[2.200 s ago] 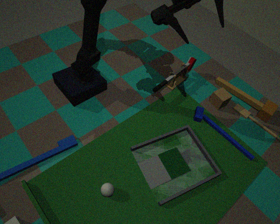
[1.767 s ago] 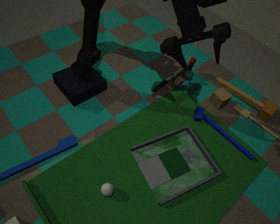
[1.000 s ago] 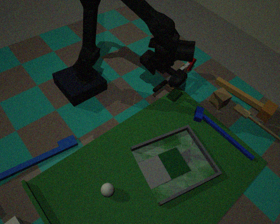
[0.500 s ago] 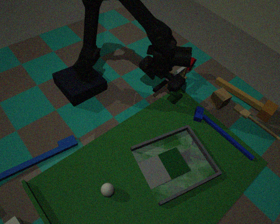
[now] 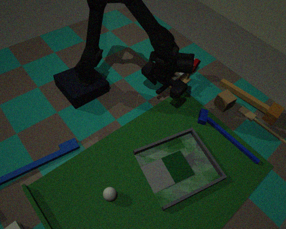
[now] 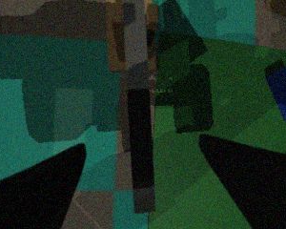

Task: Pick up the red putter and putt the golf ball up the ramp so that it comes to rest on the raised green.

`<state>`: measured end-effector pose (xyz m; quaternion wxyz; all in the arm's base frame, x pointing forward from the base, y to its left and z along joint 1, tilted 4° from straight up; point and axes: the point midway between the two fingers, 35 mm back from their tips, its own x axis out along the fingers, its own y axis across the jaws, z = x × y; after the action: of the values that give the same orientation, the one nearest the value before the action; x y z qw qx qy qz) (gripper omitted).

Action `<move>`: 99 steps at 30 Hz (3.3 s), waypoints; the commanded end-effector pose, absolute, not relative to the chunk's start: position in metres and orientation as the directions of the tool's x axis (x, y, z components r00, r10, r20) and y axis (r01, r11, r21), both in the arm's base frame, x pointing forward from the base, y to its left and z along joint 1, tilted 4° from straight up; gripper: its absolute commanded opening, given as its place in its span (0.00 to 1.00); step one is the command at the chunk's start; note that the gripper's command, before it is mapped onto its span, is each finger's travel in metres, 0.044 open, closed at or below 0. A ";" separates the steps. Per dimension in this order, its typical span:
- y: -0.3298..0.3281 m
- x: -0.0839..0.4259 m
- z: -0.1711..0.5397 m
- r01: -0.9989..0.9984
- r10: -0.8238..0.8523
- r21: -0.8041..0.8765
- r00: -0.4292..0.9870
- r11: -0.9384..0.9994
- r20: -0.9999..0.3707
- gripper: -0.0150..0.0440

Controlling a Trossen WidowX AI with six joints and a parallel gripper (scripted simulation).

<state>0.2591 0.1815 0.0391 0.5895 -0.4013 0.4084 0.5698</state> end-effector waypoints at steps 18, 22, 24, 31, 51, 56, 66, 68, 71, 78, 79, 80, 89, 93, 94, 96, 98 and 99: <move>0.182 0.258 0.022 -1.000 0.341 -0.001 0.010 0.028 -0.940 0.82; 0.182 0.258 0.022 -1.000 0.341 -0.001 0.010 0.028 -0.940 0.64; 0.182 0.258 0.022 -1.000 0.341 -0.001 0.010 0.028 -0.940 0.56; 0.182 0.258 0.022 -1.000 0.341 -0.001 0.010 0.028 -0.940 0.31; 0.176 0.261 0.106 -1.000 0.341 0.001 0.009 0.028 -0.940 0.25; 0.174 0.258 0.122 -1.000 0.341 0.001 0.009 0.028 -0.940 0.25; 0.130 0.283 0.111 -0.971 0.293 0.026 0.047 0.239 -0.955 0.25; 0.119 0.287 0.111 -0.958 0.283 0.030 0.055 0.287 -0.957 0.25; 0.102 0.293 0.111 -0.934 0.268 0.036 0.065 0.356 -0.961 0.25; 0.061 0.303 0.110 -0.863 0.229 0.045 0.083 0.503 -0.970 0.25; 0.055 0.303 0.110 -0.853 0.222 0.044 0.085 0.521 -0.971 0.25; 0.049 0.304 0.109 -0.842 0.215 0.044 0.086 0.538 -0.973 0.25; -0.005 0.305 0.108 -0.721 0.160 0.045 0.092 0.691 -0.983 0.25; -0.027 0.303 0.108 -0.648 0.142 0.049 0.091 0.760 -0.986 0.25; -0.033 0.302 0.108 -0.629 0.138 0.050 0.091 0.776 -0.986 0.25; -0.044 0.301 0.108 -0.590 0.129 0.052 0.090 0.806 -0.988 0.25; -0.056 0.299 0.109 -0.548 0.121 0.053 0.088 0.834 -0.989 0.25; -0.061 0.298 0.109 -0.527 0.117 0.054 0.087 0.848 -0.989 0.25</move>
<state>0.2991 -0.0449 0.1081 0.7139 -0.1844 0.6269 0.2517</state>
